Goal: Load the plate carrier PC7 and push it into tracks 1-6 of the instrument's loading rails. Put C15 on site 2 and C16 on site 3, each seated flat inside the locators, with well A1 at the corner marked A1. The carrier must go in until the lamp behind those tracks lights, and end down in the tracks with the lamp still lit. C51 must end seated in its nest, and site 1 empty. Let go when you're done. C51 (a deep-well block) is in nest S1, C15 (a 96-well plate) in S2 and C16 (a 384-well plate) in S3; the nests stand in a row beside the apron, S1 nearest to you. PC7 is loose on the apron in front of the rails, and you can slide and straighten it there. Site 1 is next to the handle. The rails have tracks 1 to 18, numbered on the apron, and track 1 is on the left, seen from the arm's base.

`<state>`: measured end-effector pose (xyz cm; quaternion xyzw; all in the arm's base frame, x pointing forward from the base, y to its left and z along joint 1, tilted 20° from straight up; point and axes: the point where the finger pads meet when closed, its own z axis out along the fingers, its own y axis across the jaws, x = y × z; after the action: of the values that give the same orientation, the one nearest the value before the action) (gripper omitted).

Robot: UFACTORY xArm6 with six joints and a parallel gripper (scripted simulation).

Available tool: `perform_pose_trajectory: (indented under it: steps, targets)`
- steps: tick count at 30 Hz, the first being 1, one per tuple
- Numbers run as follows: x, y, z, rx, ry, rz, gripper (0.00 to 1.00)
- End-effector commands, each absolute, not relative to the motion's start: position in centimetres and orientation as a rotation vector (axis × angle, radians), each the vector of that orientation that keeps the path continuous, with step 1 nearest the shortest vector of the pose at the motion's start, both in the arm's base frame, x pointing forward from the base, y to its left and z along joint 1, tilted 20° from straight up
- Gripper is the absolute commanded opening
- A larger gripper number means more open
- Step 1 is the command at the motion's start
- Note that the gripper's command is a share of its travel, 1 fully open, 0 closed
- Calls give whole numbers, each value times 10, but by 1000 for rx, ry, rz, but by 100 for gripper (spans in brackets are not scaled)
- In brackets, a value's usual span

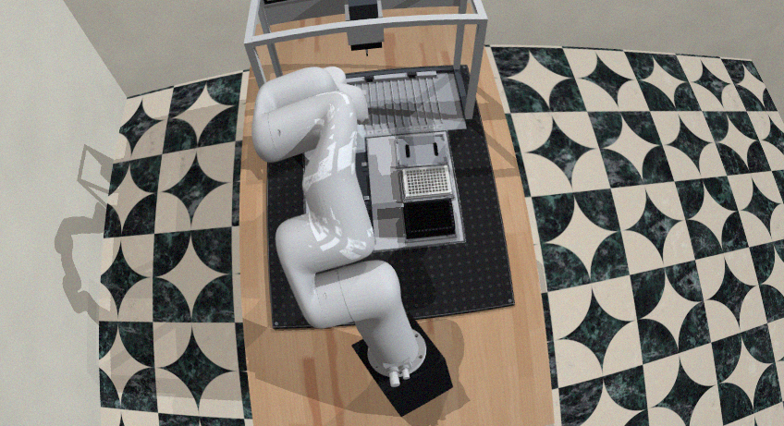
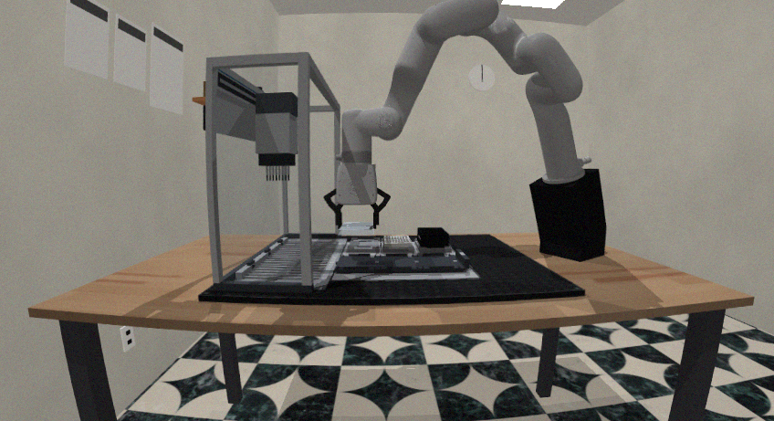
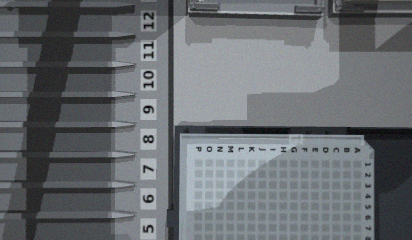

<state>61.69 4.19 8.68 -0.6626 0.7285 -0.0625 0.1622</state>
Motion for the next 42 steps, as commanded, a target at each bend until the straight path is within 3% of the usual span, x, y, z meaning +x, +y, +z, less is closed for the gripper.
perform_pose_trajectory:
  steps: [1,42]
  targets:
    - [621,43,80,-1889,2076,-182,0]
    - [640,50,26,-1889,2077,-182,0]
